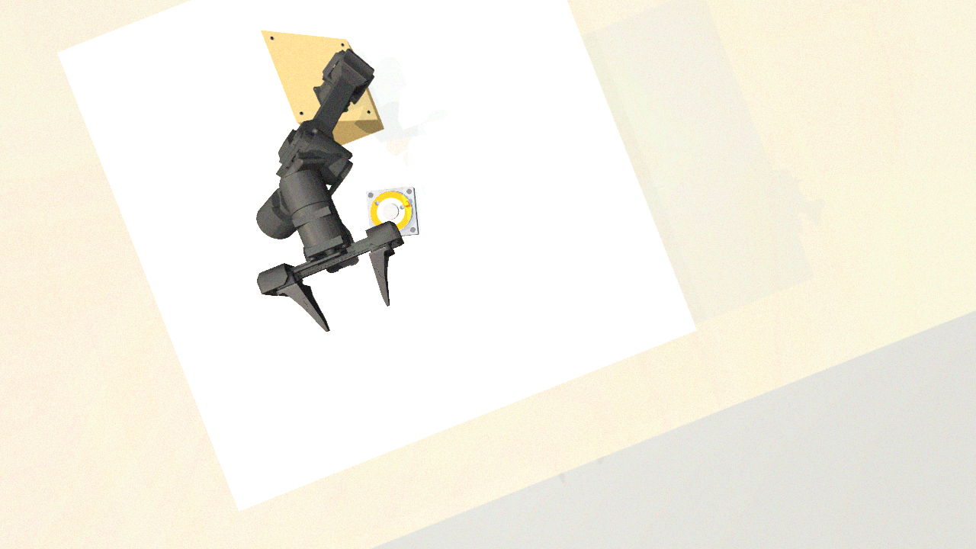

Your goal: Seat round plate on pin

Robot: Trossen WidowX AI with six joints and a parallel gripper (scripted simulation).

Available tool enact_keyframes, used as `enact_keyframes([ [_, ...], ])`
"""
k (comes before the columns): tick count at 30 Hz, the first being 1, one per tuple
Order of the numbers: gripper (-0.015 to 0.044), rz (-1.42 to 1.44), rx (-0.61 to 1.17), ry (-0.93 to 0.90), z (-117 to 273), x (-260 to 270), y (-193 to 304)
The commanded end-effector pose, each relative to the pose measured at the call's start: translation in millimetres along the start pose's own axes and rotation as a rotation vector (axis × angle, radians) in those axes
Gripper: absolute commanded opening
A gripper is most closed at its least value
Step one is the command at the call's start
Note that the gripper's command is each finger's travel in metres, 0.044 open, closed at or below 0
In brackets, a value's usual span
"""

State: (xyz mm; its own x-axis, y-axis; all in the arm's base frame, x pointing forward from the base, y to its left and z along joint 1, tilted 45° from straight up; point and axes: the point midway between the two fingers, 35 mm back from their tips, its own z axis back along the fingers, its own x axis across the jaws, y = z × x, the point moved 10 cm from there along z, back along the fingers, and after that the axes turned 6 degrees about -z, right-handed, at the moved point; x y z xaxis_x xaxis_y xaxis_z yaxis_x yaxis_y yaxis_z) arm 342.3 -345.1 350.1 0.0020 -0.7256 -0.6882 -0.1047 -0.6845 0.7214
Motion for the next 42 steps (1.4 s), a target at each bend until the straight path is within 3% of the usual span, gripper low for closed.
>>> enact_keyframes([
  [1, 0.0374, 0.007, 0.011, 0.003, 2, -5, 3],
  [3, 0.0321, 0.073, 0.114, 0.025, 24, -42, 27],
  [9, 0.0164, 0.223, 0.283, 0.012, 67, -68, 63],
  [15, 0.0006, 0.499, 0.566, -0.026, 143, -120, 107],
  [28, 0.0, 1.094, 1.072, -0.079, 270, -260, 112],
  [35, 0.0, 1.455, 1.317, -0.094, 319, -339, 71],
  [42, 0.0, 1.746, 1.472, -0.033, 336, -398, 12],
])
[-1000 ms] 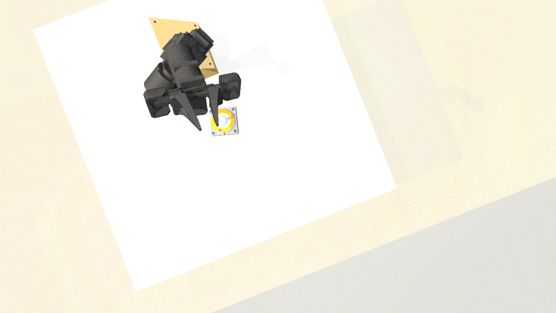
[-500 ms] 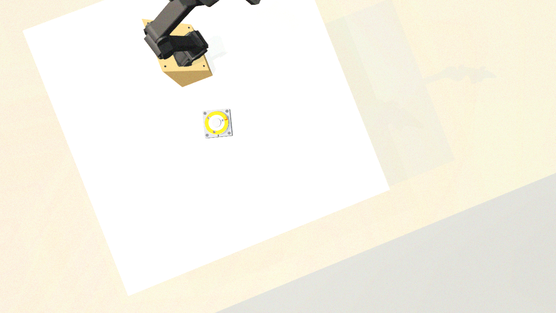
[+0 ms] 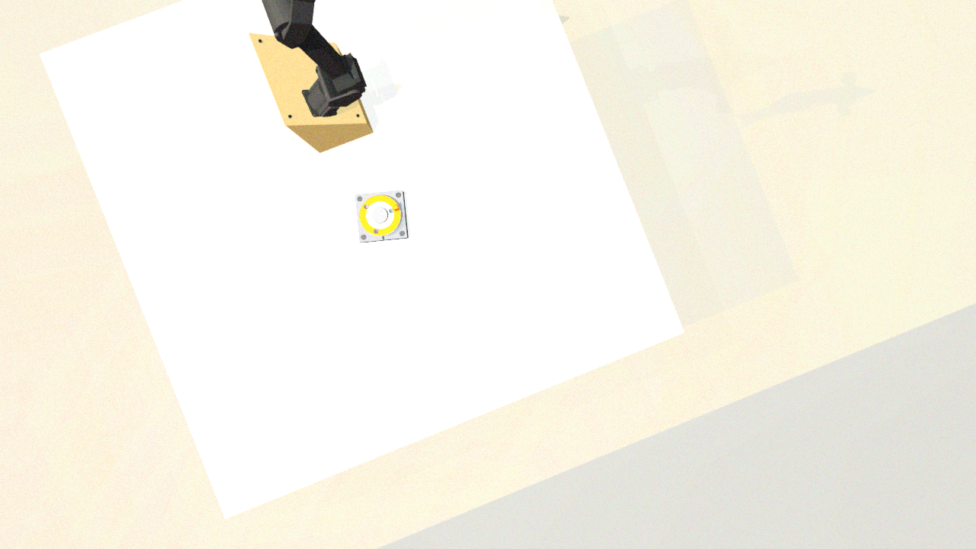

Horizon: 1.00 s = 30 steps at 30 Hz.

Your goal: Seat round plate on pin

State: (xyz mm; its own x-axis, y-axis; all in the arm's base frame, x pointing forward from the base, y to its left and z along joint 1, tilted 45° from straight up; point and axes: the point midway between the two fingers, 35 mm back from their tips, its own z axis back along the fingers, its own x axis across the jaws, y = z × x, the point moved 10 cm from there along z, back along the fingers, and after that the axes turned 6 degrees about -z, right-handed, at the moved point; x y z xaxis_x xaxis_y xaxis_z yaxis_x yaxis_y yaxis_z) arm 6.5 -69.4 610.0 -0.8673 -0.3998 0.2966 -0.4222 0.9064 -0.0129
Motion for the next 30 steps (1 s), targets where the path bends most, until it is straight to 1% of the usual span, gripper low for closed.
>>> enact_keyframes([
  [1, 0.0, 0.065, 0.121, 0.049, 1, -21, 41],
  [2, 0.0, 0.142, 0.191, 0.077, 1, -34, 62],
  [6, 0.0, 0.317, 0.356, 0.154, 3, -73, 105],
  [8, 0.0, 0.358, 0.398, 0.177, 5, -85, 115],
  [10, 0.0, 0.451, 0.505, 0.242, 11, -118, 136],
  [14, 0.0, 0.567, 0.659, 0.355, 25, -172, 157],
  [16, 0.0, 0.586, 0.685, 0.406, 30, -187, 159],
  [18, 0.0, 0.644, 0.773, 0.522, 44, -225, 162],
  [22, 0.0, 0.716, 0.927, 0.672, 70, -279, 158],
  [23, 0.0, 0.723, 0.934, 0.685, 72, -283, 157],
  [27, 0.0, 0.806, 1.052, 0.896, 109, -335, 135],
  [30, 0.0, 0.81, 1.148, 1.038, 139, -366, 116],
])
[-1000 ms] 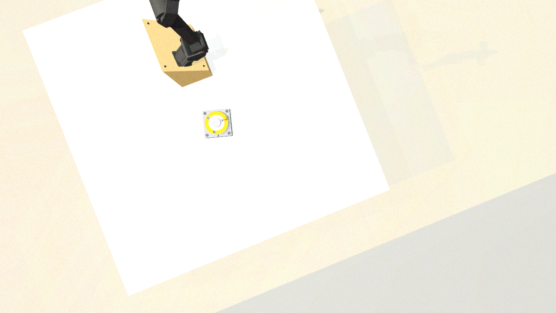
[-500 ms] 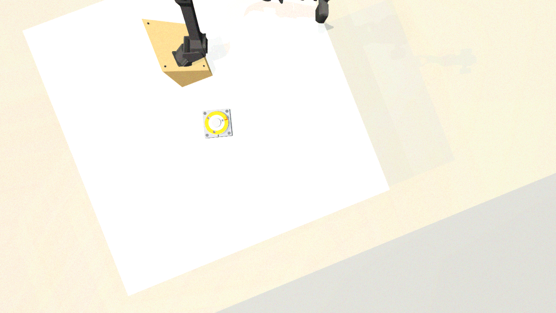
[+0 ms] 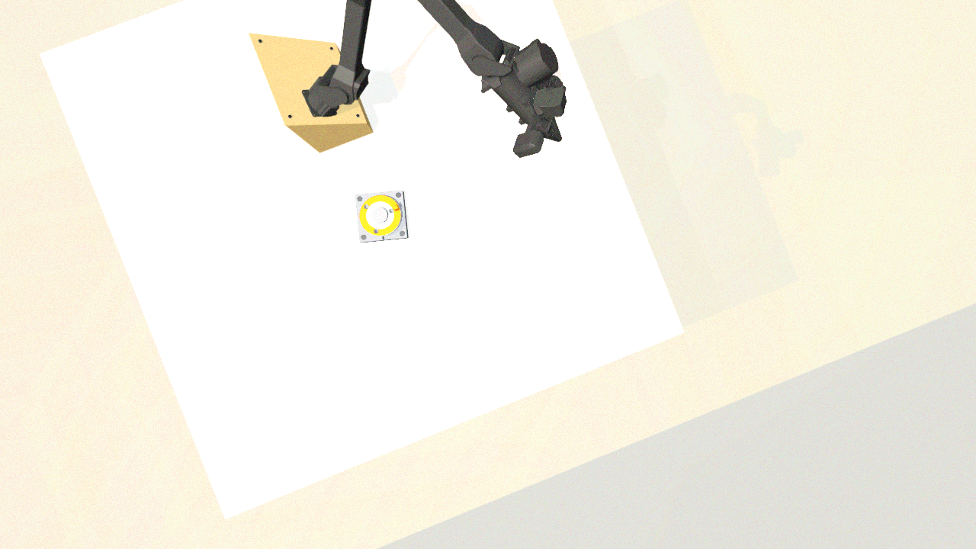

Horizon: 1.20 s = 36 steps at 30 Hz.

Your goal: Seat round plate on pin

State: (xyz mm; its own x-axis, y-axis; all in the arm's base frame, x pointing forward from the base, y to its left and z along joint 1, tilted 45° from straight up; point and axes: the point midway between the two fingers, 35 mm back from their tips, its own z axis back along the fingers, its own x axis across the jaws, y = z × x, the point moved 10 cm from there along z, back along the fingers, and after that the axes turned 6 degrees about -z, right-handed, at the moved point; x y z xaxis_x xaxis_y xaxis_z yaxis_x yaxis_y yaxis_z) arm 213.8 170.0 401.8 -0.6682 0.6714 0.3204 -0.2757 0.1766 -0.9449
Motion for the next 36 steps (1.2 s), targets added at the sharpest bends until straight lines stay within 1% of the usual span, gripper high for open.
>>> enact_keyframes([
  [1, 0.0, 0.005, 0.139, 0.086, -15, -35, 27],
  [4, 0.0, -0.027, 0.312, 0.156, -23, -78, 59],
  [8, 0.0, -0.112, 0.506, 0.22, -20, -128, 98],
  [10, 0.0, -0.141, 0.553, 0.233, -17, -140, 108],
  [12, 0.0, -0.239, 0.671, 0.26, -4, -171, 135],
  [16, 0.0, -0.465, 0.837, 0.278, 28, -213, 181],
  [18, 0.0, -0.509, 0.858, 0.278, 35, -219, 188],
  [21, 0.0, -0.726, 0.926, 0.264, 66, -238, 219],
  [24, 0.0, -0.914, 0.945, 0.24, 91, -246, 241],
  [30, 0.0, -0.928, 0.945, 0.238, 91, -247, 242],
  [36, 0.0, -0.927, 0.945, 0.239, 77, -243, 260],
])
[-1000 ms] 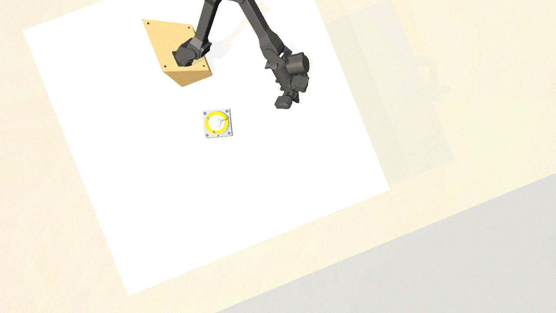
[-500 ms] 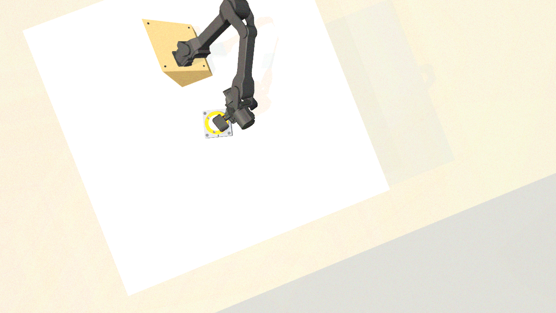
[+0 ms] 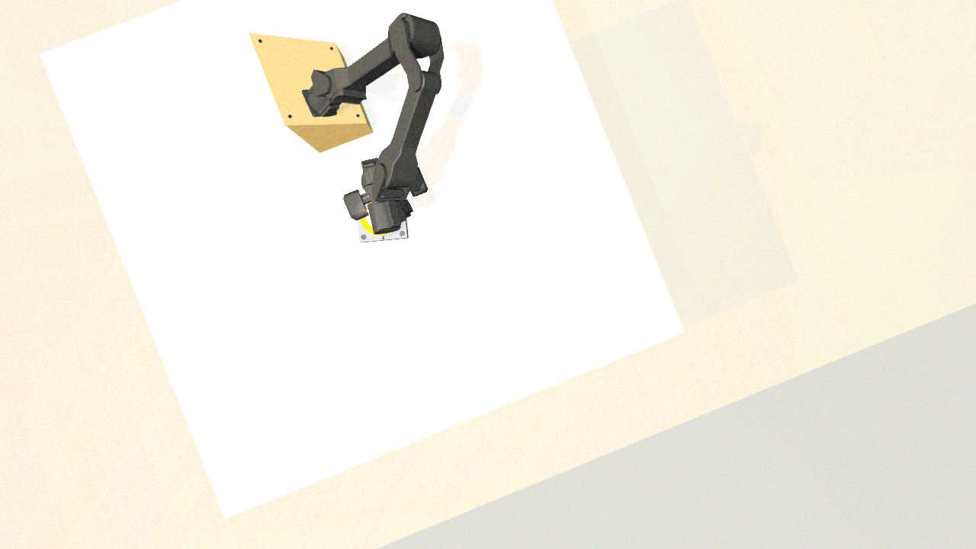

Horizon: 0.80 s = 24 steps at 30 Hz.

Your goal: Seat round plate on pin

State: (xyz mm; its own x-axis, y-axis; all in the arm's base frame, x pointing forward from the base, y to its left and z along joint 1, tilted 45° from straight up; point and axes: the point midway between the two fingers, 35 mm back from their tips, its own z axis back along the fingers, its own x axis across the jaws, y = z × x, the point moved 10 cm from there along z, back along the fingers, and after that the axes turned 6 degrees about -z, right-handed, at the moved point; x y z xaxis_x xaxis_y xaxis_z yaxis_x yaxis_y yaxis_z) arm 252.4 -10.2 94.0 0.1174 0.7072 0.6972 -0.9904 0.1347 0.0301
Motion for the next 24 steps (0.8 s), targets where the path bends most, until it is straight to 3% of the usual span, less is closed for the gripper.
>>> enact_keyframes([
  [1, 0.0, -0.016, 0.015, -0.006, -17, -2, 2],
  [6, 0.0, -0.016, 0.015, -0.009, -36, -1, 3],
  [24, 0.0, -0.015, 0.015, -0.01, -38, 5, -15],
])
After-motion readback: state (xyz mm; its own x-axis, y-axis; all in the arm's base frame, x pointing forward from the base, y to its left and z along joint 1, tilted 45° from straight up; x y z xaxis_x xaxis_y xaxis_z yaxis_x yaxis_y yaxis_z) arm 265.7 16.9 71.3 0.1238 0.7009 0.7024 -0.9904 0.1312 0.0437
